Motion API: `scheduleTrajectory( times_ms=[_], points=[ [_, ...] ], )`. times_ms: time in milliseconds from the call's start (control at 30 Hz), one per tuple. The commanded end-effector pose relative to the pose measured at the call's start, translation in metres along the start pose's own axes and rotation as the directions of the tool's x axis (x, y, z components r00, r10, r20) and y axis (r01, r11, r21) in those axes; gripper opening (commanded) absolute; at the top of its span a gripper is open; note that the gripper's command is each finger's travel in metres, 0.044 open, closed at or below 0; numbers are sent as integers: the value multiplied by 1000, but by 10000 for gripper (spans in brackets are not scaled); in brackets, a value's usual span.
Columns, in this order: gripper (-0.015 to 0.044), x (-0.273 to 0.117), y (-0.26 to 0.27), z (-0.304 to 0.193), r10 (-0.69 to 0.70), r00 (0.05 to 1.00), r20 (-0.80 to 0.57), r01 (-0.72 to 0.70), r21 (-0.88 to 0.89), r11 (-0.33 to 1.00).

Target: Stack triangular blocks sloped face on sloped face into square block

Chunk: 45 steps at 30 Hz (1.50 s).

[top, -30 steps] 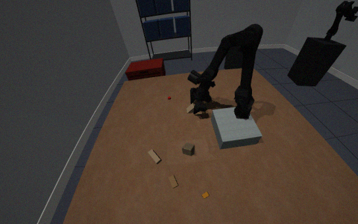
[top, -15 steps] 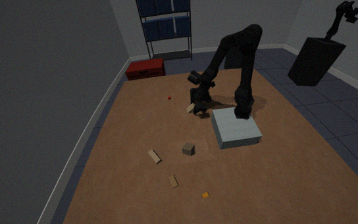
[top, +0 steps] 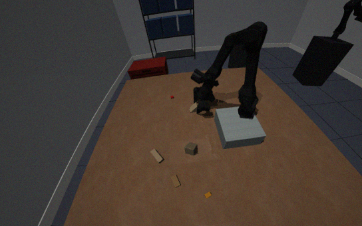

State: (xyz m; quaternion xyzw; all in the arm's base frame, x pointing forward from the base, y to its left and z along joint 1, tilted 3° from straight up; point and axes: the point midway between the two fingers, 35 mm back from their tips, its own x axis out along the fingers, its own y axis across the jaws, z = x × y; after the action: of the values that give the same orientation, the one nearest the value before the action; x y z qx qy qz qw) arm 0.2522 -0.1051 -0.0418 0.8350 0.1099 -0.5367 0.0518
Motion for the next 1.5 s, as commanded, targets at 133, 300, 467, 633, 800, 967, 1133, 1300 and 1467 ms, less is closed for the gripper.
scheduleTrajectory(
  times_ms=[133, 300, 467, 633, 800, 967, 1133, 1300, 1467],
  points=[
    [440, 1, 0, 2, 0, 1000, 7, 0, 5, 1000],
    [387, 0, 0, 0, 0, 1000, 0, 0, 0, 1000],
    [256, 0, 0, 0, 0, 1000, 0, 0, 0, 1000],
    [164, 0, 0, 0, 0, 1000, 0, 0, 0, 1000],
    [131, 0, 0, 0, 0, 1000, 0, 0, 0, 1000],
    [0, -2, 1, -2, 0, 1000, 0, 0, 0, 1000],
    [0, -20, 4, -12, 0, 1000, -1, 0, 0, 1000],
    [0, -40, 5, -22, 1, 1000, -1, -1, 0, 1000],
    [0, -62, 5, -31, 1, 1000, -1, -1, -1, 1000]
  ],
)
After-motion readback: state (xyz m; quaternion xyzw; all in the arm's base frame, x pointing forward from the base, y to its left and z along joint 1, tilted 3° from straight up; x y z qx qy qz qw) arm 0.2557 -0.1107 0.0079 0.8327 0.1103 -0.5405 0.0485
